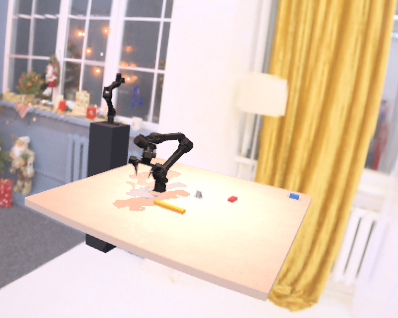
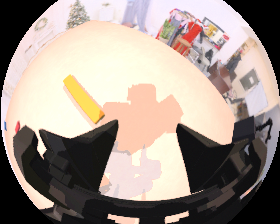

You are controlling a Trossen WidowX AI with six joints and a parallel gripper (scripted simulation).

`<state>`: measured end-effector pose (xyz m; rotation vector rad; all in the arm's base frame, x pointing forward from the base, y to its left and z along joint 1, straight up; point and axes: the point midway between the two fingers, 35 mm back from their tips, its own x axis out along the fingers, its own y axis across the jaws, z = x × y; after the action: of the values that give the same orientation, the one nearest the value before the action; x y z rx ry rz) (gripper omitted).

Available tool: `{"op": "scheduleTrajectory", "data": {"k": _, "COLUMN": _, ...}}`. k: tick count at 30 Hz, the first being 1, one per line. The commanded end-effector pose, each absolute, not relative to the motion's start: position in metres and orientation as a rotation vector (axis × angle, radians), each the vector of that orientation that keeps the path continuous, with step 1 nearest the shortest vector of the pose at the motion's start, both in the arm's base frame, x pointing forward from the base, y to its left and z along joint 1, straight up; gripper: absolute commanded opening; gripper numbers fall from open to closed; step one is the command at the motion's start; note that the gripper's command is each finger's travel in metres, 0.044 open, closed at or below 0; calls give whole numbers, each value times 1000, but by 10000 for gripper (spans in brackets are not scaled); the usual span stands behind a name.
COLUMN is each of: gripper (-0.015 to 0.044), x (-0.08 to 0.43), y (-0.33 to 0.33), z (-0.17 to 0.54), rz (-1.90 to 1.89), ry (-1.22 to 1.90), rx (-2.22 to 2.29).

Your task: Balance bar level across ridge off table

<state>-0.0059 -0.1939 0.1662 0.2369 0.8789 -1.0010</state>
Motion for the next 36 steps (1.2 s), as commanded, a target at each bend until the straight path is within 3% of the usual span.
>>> {"op": "scheduleTrajectory", "data": {"k": 1, "gripper": 315, "x": -2, "y": -198, "z": 169, "rz": -970, "ry": 897, "rx": 240}}
{"op": "scheduleTrajectory", "data": {"k": 36, "gripper": 315, "x": 76, "y": -222, "z": 158, "rz": -539, "ry": 1147, "rx": 257}}
